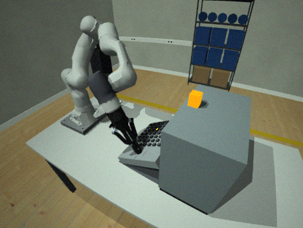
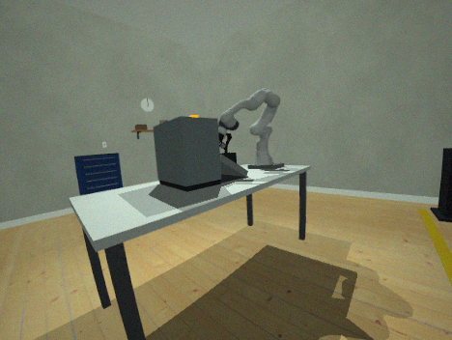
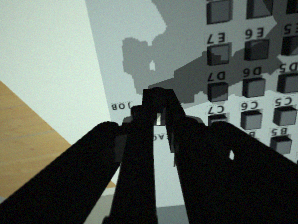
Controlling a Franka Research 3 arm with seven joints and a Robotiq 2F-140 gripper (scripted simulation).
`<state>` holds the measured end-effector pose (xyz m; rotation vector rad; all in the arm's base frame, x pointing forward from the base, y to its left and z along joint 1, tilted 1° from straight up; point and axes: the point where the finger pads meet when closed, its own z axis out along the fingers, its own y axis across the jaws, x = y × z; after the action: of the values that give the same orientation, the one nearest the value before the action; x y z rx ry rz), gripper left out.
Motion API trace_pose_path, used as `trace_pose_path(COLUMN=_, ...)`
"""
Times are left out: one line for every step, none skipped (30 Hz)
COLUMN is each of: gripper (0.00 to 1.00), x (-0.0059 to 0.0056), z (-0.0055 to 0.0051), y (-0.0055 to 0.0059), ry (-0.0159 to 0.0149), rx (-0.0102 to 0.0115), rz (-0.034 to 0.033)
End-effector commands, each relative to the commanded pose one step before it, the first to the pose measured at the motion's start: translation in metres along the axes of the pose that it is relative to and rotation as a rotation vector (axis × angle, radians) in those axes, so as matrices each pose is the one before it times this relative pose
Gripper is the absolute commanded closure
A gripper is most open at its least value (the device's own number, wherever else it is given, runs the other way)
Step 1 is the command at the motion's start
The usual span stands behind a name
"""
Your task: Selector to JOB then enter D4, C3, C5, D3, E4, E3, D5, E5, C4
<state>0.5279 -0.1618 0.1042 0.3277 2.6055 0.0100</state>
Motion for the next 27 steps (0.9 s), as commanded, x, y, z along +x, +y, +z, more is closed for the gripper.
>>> trace_pose_path(gripper=0.9, x=-0.00122, z=0.00001, y=0.00023, ry=0.00327, rx=0.00546, rz=0.16122)
trace_pose_path(gripper=0.9, x=0.0, z=0.0, y=0.0, ry=0.0, rx=0.0, rz=0.0)
trace_pose_path(gripper=0.9, x=0.0, z=0.0, y=0.0, ry=0.0, rx=0.0, rz=0.0)
trace_pose_path(gripper=0.9, x=0.0, z=0.0, y=0.0, ry=0.0, rx=0.0, rz=0.02545)
trace_pose_path(gripper=0.9, x=0.0, z=0.0, y=0.0, ry=0.0, rx=0.0, rz=0.02639)
trace_pose_path(gripper=0.9, x=0.0, z=0.0, y=0.0, ry=0.0, rx=0.0, rz=0.02459)
trace_pose_path(gripper=0.9, x=0.0, z=0.0, y=0.0, ry=0.0, rx=0.0, rz=0.01575)
trace_pose_path(gripper=0.9, x=0.0, z=0.0, y=0.0, ry=0.0, rx=0.0, rz=0.01594)
trace_pose_path(gripper=0.9, x=0.0, z=0.0, y=0.0, ry=0.0, rx=0.0, rz=0.01579)
trace_pose_path(gripper=0.9, x=0.0, z=0.0, y=0.0, ry=0.0, rx=0.0, rz=0.01567)
trace_pose_path(gripper=0.9, x=0.0, z=0.0, y=0.0, ry=0.0, rx=0.0, rz=0.01555)
trace_pose_path(gripper=0.9, x=0.0, z=0.0, y=0.0, ry=0.0, rx=0.0, rz=0.01548)
trace_pose_path(gripper=0.9, x=0.0, z=0.0, y=0.0, ry=0.0, rx=0.0, rz=0.01542)
trace_pose_path(gripper=0.9, x=0.0, z=0.0, y=0.0, ry=0.0, rx=0.0, rz=0.01538)
trace_pose_path(gripper=0.9, x=0.0, z=0.0, y=0.0, ry=0.0, rx=0.0, rz=0.01534)
trace_pose_path(gripper=0.9, x=0.0, z=0.0, y=0.0, ry=0.0, rx=0.0, rz=0.01529)
trace_pose_path(gripper=0.9, x=0.0, z=0.0, y=0.0, ry=0.0, rx=0.0, rz=0.01525)
trace_pose_path(gripper=0.9, x=0.0, z=0.0, y=0.0, ry=0.0, rx=0.0, rz=0.0152)
trace_pose_path(gripper=0.9, x=0.0, z=0.0, y=0.0, ry=0.0, rx=0.0, rz=0.0)
trace_pose_path(gripper=0.9, x=0.0, z=0.0, y=0.0, ry=0.0, rx=0.0, rz=0.0)
trace_pose_path(gripper=0.9, x=0.0, z=0.0, y=0.0, ry=0.0, rx=0.0, rz=0.03216)
trace_pose_path(gripper=0.9, x=0.0, z=0.0, y=0.0, ry=0.0, rx=0.0, rz=0.02324)
trace_pose_path(gripper=0.9, x=0.0, z=0.0, y=0.0, ry=0.0, rx=0.0, rz=0.01502)
trace_pose_path(gripper=0.9, x=0.0, z=0.0, y=0.0, ry=0.0, rx=0.0, rz=0.01522)
trace_pose_path(gripper=0.9, x=0.0, z=0.0, y=0.0, ry=0.0, rx=0.0, rz=0.01525)
trace_pose_path(gripper=0.9, x=0.0, z=0.0, y=0.0, ry=0.0, rx=0.0, rz=0.01524)
trace_pose_path(gripper=0.9, x=0.0, z=0.0, y=0.0, ry=0.0, rx=0.0, rz=0.01526)
